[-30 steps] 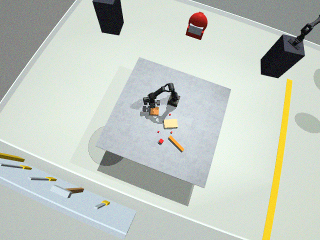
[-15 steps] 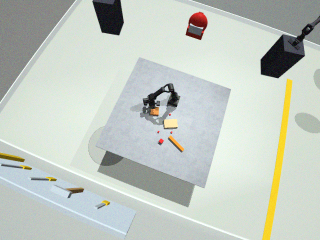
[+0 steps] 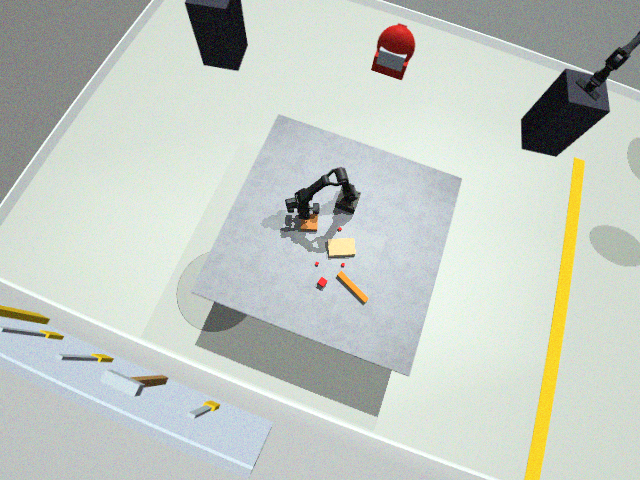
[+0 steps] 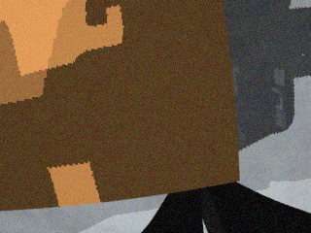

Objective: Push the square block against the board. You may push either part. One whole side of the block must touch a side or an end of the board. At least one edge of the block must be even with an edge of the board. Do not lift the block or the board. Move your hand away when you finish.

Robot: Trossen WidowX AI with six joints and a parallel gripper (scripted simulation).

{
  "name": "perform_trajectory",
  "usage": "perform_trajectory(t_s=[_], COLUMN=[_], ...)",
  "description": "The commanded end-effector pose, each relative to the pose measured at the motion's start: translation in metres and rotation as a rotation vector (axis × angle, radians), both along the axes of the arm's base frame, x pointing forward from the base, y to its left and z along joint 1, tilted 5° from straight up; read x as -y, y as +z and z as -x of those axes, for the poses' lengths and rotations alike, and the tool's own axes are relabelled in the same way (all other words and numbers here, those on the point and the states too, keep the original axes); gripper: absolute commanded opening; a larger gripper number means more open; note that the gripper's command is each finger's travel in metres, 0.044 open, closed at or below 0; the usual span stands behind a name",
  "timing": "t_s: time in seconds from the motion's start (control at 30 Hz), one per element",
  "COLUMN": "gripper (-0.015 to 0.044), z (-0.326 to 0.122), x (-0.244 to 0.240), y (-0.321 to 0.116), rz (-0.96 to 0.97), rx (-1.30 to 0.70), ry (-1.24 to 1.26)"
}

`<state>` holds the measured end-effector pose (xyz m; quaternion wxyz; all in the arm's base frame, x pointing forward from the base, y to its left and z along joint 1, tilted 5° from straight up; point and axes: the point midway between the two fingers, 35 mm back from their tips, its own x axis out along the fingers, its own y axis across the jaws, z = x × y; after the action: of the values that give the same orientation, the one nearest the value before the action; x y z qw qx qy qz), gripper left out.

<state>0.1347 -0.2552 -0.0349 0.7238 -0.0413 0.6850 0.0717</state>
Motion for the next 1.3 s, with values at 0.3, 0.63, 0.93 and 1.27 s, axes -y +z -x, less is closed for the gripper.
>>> perform_trajectory(t_s=[0.3,0.63,0.93,1.27], gripper=[0.0,0.0,0.0,0.0], z=[-0.01,-0.017,-0.023,-0.022], x=[-0.002,-0.002,-0.003,-0.003], y=[0.001,0.001,0.001,0.001], rz=[-0.005,-0.005,-0.005,-0.005], rx=[0.003,0.004,0.004,0.004], ry=[-0.004,-0.004,-0.004,-0.004])
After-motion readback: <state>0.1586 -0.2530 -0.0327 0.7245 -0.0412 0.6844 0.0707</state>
